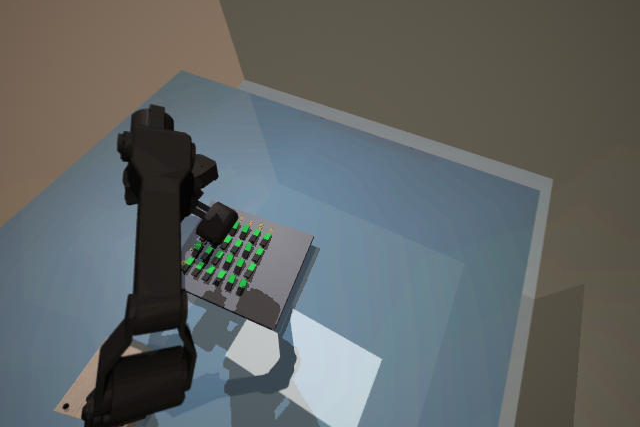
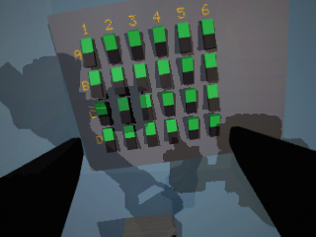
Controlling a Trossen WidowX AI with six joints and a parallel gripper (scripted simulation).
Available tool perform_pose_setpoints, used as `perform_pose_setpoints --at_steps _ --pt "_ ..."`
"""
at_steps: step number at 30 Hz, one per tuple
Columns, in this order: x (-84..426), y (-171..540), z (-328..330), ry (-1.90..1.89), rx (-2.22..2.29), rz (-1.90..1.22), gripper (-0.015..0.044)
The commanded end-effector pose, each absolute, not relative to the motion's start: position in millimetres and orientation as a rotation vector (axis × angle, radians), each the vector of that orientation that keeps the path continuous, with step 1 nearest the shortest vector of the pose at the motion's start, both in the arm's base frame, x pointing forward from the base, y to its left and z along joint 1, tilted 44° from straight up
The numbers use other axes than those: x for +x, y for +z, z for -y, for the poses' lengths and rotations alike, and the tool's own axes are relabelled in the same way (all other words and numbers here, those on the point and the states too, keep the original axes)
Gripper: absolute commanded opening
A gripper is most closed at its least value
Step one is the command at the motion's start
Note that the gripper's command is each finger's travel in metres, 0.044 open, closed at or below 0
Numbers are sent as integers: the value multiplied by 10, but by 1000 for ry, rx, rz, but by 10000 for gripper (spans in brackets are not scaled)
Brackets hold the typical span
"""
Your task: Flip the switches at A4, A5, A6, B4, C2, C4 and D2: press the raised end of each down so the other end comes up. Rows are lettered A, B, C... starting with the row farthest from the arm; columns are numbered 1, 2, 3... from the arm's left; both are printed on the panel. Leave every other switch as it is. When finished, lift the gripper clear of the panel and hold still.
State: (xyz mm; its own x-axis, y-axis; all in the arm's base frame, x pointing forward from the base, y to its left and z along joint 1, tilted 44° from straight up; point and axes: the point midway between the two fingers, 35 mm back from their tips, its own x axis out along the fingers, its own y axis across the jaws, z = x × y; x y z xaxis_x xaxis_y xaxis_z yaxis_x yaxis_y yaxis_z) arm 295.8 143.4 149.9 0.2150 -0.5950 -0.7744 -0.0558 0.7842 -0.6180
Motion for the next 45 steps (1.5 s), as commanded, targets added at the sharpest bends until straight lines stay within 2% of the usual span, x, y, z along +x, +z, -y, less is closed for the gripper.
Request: perform_pose_setpoints --at_steps 1,7,15,20,45 --pt "2986 1480 -1421 -407 -603 -1320 374" --pt "3719 902 -869 -427 -734 -1387 216" --pt "3746 875 -837 -428 -740 -1391 6" --pt "3811 624 -602 -440 -737 -1414 0" --pt "3849 452 -440 -441 -737 -1414 0"
